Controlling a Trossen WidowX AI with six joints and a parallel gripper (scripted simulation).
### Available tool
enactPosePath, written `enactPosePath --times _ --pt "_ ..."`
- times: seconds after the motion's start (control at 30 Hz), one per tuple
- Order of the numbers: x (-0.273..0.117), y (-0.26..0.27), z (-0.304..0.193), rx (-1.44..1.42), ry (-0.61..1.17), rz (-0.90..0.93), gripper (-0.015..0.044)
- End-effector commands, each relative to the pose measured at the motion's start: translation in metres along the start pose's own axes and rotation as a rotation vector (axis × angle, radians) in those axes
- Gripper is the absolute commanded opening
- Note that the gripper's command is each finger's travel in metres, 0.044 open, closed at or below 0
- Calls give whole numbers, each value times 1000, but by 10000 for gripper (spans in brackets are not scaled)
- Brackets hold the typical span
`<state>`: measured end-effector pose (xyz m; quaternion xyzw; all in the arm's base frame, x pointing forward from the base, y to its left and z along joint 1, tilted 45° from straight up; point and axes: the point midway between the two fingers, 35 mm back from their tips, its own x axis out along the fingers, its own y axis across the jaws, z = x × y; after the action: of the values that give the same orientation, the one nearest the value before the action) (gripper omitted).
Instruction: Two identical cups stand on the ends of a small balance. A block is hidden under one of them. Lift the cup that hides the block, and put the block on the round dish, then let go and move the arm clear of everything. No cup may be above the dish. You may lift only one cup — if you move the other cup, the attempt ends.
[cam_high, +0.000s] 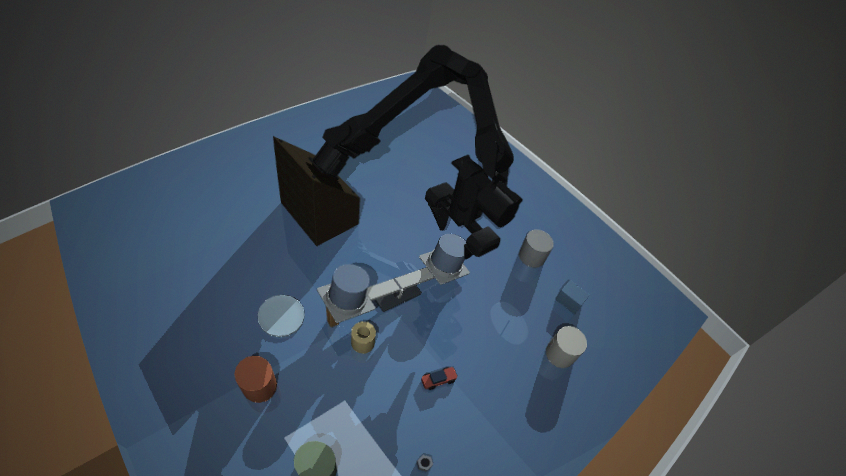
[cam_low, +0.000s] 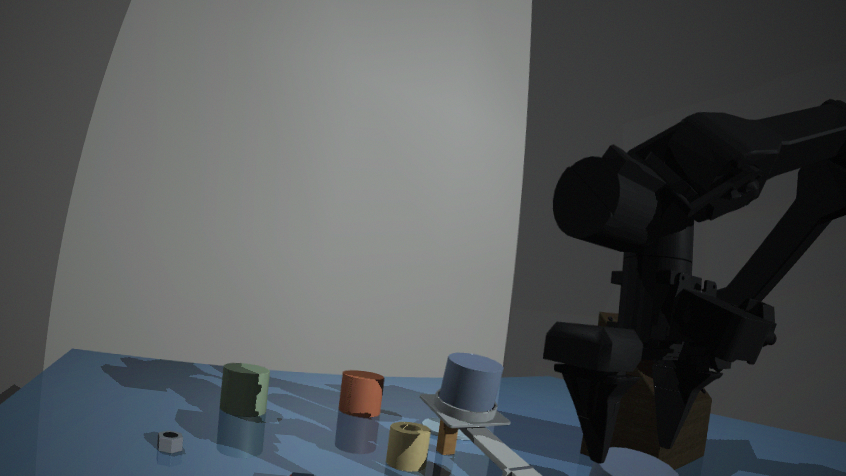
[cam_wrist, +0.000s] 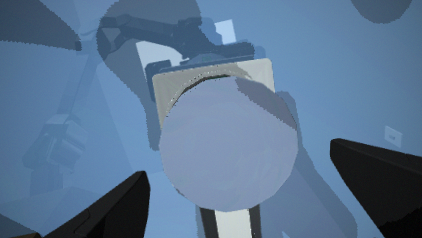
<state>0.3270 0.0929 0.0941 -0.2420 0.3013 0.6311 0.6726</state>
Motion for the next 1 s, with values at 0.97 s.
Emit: enactPosePath --times 0.97 --pt "55 4 -1 11 0 13 440"
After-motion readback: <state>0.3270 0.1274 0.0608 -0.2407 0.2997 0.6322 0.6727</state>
